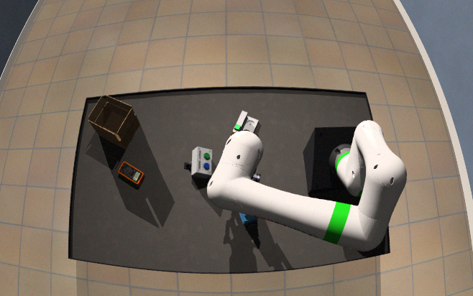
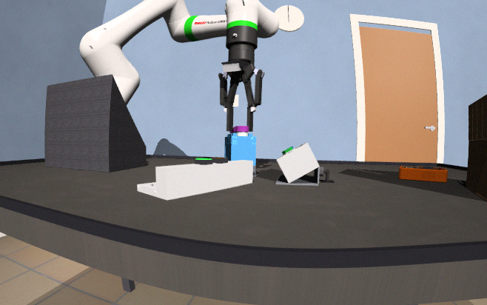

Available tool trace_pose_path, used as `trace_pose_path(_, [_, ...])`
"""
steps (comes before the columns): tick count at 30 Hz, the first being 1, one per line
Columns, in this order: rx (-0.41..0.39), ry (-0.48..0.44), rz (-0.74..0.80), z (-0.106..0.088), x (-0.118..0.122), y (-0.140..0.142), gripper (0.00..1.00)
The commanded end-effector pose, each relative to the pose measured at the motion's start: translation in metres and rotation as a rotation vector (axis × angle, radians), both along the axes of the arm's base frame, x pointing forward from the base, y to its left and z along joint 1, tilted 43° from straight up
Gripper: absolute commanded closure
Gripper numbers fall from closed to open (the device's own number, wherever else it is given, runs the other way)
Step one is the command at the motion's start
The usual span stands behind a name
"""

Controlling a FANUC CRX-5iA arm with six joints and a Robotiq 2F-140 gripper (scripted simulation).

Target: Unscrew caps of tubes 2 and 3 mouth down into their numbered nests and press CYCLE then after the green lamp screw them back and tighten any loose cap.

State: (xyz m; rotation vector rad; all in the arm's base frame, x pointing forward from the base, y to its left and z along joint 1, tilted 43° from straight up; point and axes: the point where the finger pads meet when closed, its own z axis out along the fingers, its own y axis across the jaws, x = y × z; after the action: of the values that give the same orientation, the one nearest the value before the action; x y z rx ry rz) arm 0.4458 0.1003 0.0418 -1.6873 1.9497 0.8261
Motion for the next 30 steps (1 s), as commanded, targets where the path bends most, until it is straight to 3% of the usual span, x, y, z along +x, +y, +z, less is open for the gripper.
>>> trace_pose_path(1, [-0.001,-0.001,-0.001,0.0003,0.0004,-0.0007,0.59])
trace_pose_path(10, [-0.001,-0.001,-0.001,0.0003,0.0004,-0.0007,0.59])
trace_pose_path(13, [0.014,-0.171,0.182,0.0006,0.0004,-0.001,0.59])
trace_pose_path(17, [0.022,-0.274,0.292,0.0006,0.0004,-0.001,0.59])
trace_pose_path(19, [0.022,-0.274,0.292,0.0006,0.0004,-0.001,0.59])
trace_pose_path(21, [0.034,-0.402,0.429,0.0006,0.0004,-0.001,0.59])
trace_pose_path(30, [0.058,-0.698,0.748,0.0006,0.0004,-0.001,0.59])
